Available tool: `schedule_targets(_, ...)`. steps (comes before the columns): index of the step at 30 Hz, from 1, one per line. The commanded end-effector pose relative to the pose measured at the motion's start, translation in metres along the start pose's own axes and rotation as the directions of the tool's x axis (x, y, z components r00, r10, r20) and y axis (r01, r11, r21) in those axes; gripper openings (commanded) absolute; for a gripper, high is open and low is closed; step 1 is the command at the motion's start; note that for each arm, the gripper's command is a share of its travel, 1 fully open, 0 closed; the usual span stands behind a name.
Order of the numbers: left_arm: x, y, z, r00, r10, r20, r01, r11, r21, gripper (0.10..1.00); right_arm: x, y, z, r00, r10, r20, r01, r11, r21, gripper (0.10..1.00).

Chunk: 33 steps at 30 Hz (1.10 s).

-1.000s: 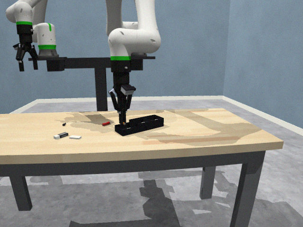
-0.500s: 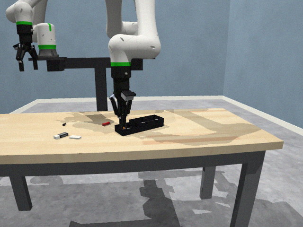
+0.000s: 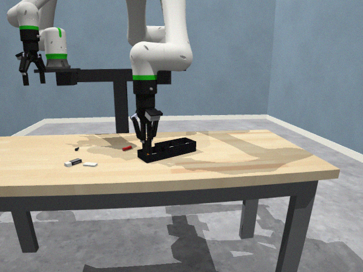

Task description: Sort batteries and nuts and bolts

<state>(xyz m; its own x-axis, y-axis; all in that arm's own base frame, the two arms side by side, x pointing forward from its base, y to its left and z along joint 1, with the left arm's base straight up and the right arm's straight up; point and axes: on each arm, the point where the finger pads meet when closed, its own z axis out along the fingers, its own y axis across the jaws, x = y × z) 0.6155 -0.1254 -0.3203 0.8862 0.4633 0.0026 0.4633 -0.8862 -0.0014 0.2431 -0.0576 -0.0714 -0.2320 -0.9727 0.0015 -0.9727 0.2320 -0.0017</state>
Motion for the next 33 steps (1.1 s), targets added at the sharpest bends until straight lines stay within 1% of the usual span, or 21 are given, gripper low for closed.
schedule_targets(1,0.001,0.001,-0.001,1.0,0.0,-0.001,0.0,1.0,-0.001,0.185,0.0,0.0,0.0,1.0,0.0,0.0,0.0,1.0,0.001,1.0)
schedule_targets(15,0.001,0.001,-0.001,1.0,0.0,-0.001,0.0,1.0,-0.001,0.185,0.0,0.0,0.0,1.0,0.0,0.0,0.0,1.0,0.001,1.0)
schedule_targets(33,0.001,0.001,-0.022,1.0,0.0,-0.001,0.0,1.0,-0.001,0.185,0.0,0.0,0.0,1.0,0.0,0.0,0.0,1.0,0.001,1.0)
